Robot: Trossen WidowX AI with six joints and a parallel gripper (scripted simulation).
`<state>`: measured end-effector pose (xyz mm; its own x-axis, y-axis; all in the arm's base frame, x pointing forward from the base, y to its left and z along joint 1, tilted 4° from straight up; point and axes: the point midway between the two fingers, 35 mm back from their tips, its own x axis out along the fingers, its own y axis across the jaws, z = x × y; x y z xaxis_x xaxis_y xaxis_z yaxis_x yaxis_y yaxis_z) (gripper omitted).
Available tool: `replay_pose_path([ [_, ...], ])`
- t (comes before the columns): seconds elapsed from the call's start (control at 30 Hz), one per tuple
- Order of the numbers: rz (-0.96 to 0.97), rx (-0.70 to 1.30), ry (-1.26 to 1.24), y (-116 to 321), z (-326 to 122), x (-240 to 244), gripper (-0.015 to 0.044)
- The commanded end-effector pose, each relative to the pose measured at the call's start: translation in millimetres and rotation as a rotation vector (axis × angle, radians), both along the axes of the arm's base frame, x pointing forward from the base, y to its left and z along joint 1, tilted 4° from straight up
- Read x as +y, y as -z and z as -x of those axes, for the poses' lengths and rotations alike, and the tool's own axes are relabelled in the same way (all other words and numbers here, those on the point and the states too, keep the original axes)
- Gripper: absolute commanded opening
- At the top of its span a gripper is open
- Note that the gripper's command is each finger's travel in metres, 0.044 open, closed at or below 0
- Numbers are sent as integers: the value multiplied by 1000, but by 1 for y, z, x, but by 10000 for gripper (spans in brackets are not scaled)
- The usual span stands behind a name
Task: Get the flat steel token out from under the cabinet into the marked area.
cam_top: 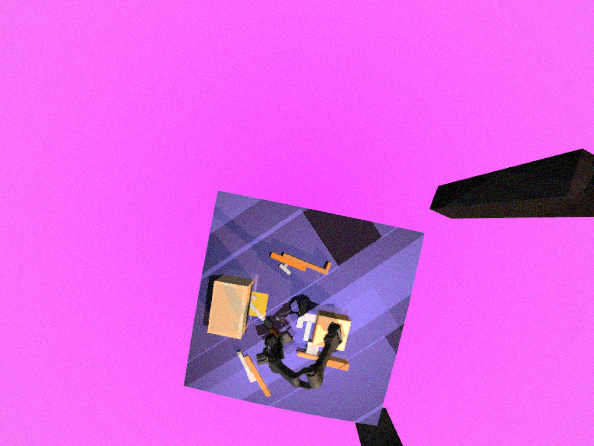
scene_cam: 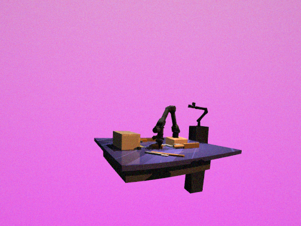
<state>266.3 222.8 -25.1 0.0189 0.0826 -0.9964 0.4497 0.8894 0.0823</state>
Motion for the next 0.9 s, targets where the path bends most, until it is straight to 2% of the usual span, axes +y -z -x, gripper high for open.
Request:
replay_pose_path([
  [0.0, 4, 3, -2, 1, 8, 3, 0],
  [0.57, 3, 5, -2, 0, 31, 18, 0],
  [0.87, 1, 3, -3, -8, 27, 17, 0],
])
